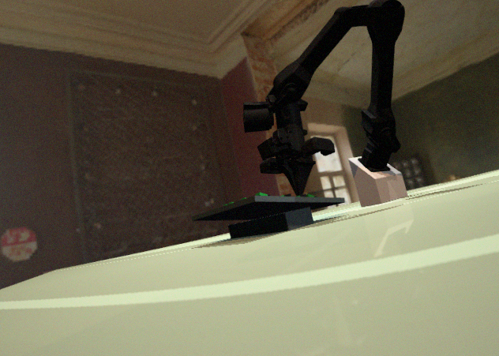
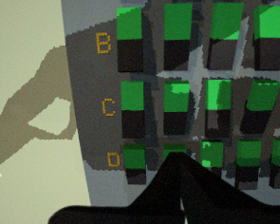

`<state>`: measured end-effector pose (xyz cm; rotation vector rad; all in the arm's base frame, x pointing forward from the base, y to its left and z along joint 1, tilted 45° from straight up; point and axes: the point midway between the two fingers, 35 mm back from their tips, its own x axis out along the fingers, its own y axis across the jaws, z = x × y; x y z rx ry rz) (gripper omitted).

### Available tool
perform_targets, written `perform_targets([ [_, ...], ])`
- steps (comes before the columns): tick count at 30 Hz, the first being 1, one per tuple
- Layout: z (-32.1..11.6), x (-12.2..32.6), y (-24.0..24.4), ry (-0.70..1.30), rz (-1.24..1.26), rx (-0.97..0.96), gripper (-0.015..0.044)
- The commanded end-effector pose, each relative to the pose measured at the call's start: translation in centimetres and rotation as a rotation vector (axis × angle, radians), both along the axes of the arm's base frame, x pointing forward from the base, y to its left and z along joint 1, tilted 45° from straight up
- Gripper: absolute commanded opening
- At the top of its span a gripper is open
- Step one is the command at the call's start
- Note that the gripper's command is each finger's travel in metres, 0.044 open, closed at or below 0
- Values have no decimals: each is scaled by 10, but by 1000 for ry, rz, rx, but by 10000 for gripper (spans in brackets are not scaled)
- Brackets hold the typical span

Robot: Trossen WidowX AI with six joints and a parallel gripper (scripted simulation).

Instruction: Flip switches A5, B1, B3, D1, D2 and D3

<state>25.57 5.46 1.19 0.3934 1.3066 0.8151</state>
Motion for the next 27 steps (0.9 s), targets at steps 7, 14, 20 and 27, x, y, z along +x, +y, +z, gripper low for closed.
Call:
perform_targets([
  [7, -2, -1, 2, 6, -4, 4, 0],
  [14, -2, -1, 2, 6, -4, 4, 0],
  [20, -3, -1, 3, 6, -4, 4, 0],
  [27, -3, -1, 4, 6, -4, 4, 0],
])
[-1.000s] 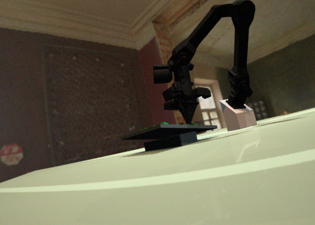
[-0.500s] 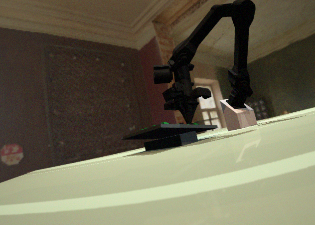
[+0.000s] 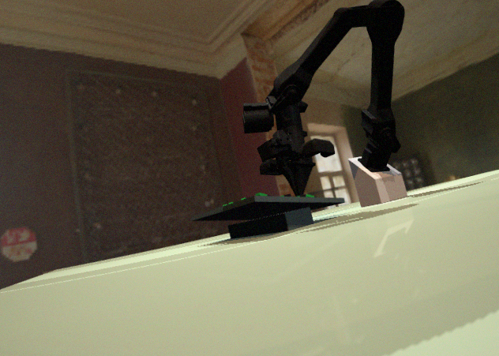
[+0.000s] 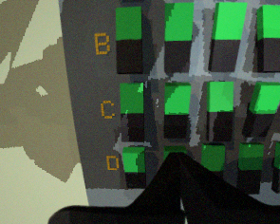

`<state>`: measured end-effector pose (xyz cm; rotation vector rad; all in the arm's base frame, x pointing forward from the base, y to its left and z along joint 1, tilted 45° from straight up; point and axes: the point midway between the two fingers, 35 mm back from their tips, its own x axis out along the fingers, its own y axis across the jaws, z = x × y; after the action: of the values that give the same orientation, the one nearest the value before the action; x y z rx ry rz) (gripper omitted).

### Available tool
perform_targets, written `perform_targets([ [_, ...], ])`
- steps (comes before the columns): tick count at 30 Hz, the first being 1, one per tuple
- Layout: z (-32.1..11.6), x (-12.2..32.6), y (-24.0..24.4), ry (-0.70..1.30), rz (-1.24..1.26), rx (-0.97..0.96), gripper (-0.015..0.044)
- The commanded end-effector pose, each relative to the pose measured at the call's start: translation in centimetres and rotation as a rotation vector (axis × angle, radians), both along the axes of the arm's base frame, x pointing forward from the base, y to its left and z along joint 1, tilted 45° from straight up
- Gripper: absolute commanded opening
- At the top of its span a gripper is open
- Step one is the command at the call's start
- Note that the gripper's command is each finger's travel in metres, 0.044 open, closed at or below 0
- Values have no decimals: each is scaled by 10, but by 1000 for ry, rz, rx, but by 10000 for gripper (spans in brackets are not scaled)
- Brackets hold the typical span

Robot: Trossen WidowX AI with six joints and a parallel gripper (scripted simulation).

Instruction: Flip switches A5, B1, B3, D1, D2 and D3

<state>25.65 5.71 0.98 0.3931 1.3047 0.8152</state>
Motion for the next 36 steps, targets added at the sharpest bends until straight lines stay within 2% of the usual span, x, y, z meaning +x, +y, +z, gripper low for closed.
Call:
perform_targets([
  [1, -1, -2, 1, 8, -4, 4, 0],
  [17, -3, -1, 3, 8, -4, 4, 0],
  [24, 42, -7, -46, -8, -21, 9, 0],
  [30, 40, -7, -48, -8, -22, 9, 0],
  [36, 19, -17, -66, -8, -21, 8, 0],
])
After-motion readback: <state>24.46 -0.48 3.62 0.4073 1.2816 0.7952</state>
